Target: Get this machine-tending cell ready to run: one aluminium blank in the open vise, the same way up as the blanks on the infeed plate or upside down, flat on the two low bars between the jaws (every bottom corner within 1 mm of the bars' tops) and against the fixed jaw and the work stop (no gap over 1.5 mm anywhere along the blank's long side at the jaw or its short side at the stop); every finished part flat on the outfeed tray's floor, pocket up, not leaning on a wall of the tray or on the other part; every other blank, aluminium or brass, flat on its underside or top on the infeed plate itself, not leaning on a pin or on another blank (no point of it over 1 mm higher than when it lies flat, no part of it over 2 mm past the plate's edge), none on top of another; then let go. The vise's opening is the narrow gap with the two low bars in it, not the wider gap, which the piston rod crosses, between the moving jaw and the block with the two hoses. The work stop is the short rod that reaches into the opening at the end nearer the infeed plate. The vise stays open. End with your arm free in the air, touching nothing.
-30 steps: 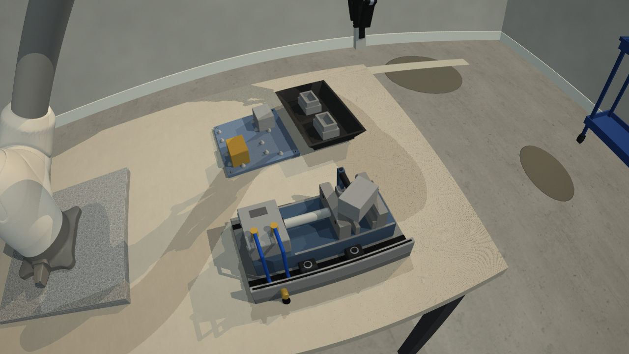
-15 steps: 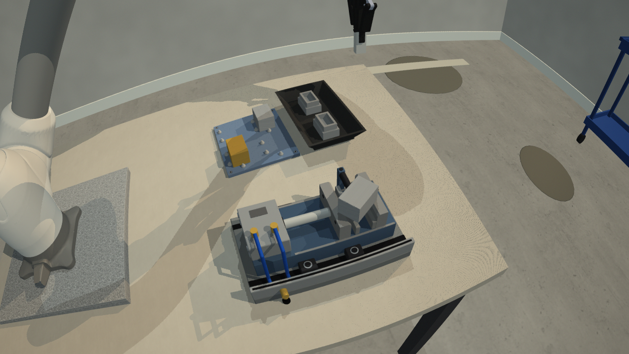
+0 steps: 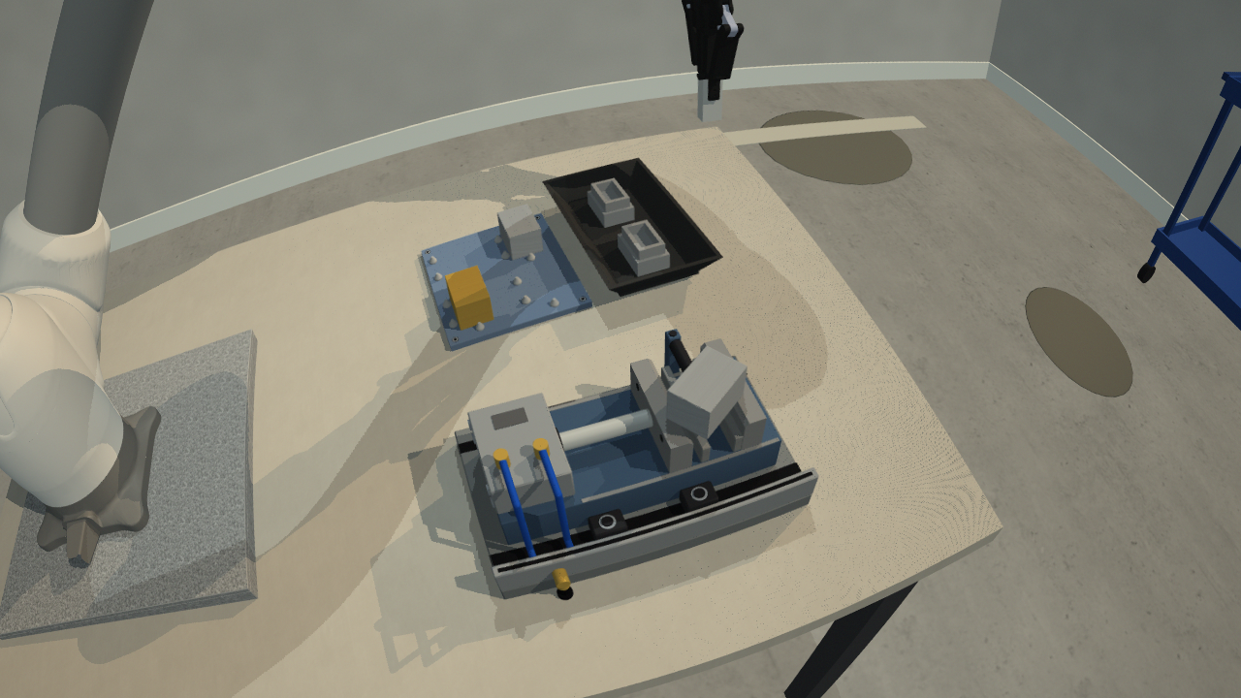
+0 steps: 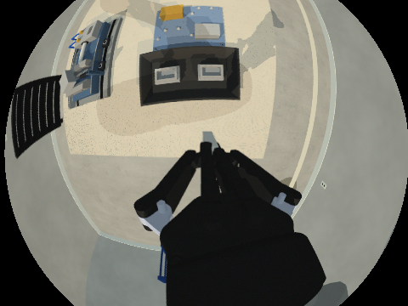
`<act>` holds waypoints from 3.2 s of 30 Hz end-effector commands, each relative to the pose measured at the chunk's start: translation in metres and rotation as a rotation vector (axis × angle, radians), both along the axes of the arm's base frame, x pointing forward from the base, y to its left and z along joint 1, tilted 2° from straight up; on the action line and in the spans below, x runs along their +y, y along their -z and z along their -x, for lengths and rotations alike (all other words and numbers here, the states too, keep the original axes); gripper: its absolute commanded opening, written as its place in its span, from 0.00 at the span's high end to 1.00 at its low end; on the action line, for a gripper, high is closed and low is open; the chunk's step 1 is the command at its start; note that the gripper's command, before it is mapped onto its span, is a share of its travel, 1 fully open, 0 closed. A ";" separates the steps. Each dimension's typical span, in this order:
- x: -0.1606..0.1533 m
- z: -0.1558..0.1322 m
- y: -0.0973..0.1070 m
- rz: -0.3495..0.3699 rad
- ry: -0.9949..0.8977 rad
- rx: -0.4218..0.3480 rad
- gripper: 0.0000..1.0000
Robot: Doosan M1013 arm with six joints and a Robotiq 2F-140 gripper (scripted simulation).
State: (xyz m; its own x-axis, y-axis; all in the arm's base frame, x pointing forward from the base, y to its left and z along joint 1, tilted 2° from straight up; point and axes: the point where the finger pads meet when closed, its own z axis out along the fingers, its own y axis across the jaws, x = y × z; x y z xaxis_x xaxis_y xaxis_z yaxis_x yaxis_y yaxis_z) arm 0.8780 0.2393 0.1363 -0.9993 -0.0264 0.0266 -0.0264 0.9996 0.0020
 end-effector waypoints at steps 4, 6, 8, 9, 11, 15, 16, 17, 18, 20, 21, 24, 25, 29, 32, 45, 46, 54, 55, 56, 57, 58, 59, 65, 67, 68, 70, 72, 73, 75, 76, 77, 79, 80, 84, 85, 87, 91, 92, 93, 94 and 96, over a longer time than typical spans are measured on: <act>0.000 0.000 0.011 0.000 0.000 0.000 1.00; 0.000 0.000 0.013 0.000 0.000 0.000 1.00; 0.000 0.000 0.016 0.000 0.000 0.000 1.00; 0.000 0.000 0.018 0.000 0.000 0.000 1.00; 0.000 0.001 0.020 0.000 0.000 0.000 1.00; 0.000 0.001 0.024 0.000 0.000 0.000 1.00; 0.000 0.001 0.025 0.000 0.000 0.000 1.00; 0.000 0.001 0.025 0.000 0.000 0.000 1.00; 0.000 0.001 0.026 0.000 0.000 0.000 1.00; 0.000 0.001 0.026 0.000 0.000 0.000 1.00; 0.000 0.001 0.026 0.000 0.000 0.000 1.00; 0.000 0.001 0.027 0.000 0.000 0.000 1.00; 0.000 0.001 0.027 0.000 0.000 0.000 1.00; 0.000 0.001 0.027 0.000 0.000 0.000 1.00; 0.000 0.001 0.027 0.000 0.000 0.000 1.00; 0.000 0.001 0.027 0.000 0.000 0.000 1.00; 0.000 0.001 0.027 0.000 0.000 0.000 1.00; 0.000 0.001 0.027 0.000 0.000 0.000 1.00; 0.000 0.001 0.027 0.000 0.000 0.000 1.00; 0.000 0.001 0.027 0.000 0.000 0.000 1.00; 0.000 0.001 0.027 0.000 0.000 0.000 1.00; 0.000 0.001 0.027 0.000 0.000 0.000 1.00; 0.000 0.001 0.027 0.000 0.000 0.000 1.00; 0.000 0.001 0.027 0.000 0.000 0.000 1.00; 0.000 0.001 0.026 0.000 0.000 0.000 1.00; 0.000 0.001 0.026 0.000 0.000 0.000 1.00; 0.000 0.001 0.024 0.000 0.000 0.000 1.00; 0.000 0.001 0.023 0.000 0.000 0.000 1.00; 0.000 0.001 0.023 0.000 0.000 0.000 1.00; 0.000 0.001 0.020 0.000 0.000 0.000 1.00; 0.000 0.000 0.019 0.000 0.000 0.000 1.00; 0.000 0.000 0.017 0.000 0.000 0.000 1.00; 0.000 0.000 0.013 0.000 0.000 0.000 1.00; 0.000 0.000 0.011 0.000 0.000 0.000 1.00; 0.000 0.000 0.001 0.000 0.000 0.000 1.00; 0.000 0.000 -0.002 0.000 0.000 0.000 1.00; 0.000 0.000 -0.007 0.000 0.000 0.000 1.00; 0.000 0.000 -0.013 0.000 0.000 0.000 1.00; 0.000 0.000 -0.015 0.000 0.000 0.000 1.00; 0.000 0.000 -0.018 0.000 0.000 0.000 1.00; 0.000 -0.001 -0.020 0.000 0.000 0.000 1.00; 0.000 -0.001 -0.025 0.000 0.000 0.000 1.00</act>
State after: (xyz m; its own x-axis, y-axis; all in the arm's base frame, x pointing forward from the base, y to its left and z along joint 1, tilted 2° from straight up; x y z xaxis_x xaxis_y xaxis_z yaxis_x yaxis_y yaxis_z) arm 0.8786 0.2392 0.1535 -0.9993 -0.0264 0.0267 -0.0264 0.9996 0.0019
